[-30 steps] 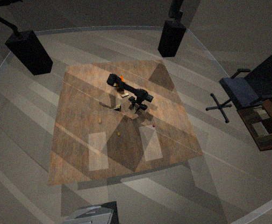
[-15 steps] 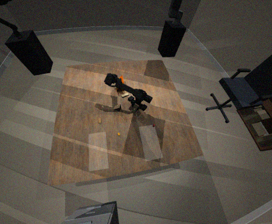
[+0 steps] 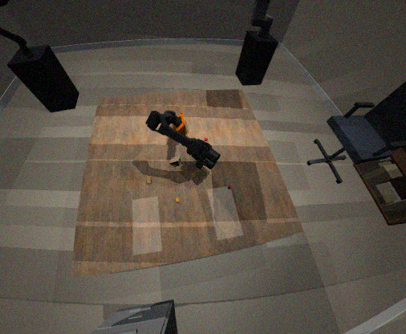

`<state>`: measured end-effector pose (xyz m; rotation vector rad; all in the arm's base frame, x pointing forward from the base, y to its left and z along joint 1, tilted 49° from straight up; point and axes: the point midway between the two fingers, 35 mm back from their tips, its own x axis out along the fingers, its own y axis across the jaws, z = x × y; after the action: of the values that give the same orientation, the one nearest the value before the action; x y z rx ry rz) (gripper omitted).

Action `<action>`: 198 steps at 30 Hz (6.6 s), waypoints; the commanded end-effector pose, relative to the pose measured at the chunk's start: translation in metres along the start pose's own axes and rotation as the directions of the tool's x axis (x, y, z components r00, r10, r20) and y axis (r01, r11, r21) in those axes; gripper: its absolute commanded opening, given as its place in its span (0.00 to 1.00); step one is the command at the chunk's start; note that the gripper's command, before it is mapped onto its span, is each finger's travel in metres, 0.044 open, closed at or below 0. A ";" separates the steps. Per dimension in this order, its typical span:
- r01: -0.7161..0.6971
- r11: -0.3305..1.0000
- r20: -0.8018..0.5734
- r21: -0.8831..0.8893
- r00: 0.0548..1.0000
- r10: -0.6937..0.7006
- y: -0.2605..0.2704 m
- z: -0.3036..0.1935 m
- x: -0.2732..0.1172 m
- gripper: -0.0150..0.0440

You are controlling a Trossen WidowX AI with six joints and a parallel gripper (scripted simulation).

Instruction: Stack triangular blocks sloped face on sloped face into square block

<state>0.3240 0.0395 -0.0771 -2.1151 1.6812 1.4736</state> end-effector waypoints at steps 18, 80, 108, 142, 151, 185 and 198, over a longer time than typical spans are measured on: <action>-0.001 1.000 0.530 0.006 0.848 -0.003 -0.001 -0.040 -0.010 0.25; -0.108 0.993 -0.679 -0.043 0.733 0.050 0.003 0.015 -0.042 1.00; -0.005 0.995 -0.684 -0.104 0.726 -0.068 -0.016 0.018 -0.004 1.00; 0.013 1.000 -0.749 0.016 0.662 0.004 0.000 -0.055 0.024 1.00; 0.011 1.000 -0.748 0.017 0.664 0.005 0.001 -0.057 0.024 1.00; 0.001 1.000 -0.724 0.012 0.690 0.008 0.025 -0.100 0.022 1.00; 0.001 1.000 -0.714 0.014 0.700 0.009 0.036 -0.118 0.020 1.00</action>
<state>0.3707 -0.0488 -0.0129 -2.9100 1.8440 0.5864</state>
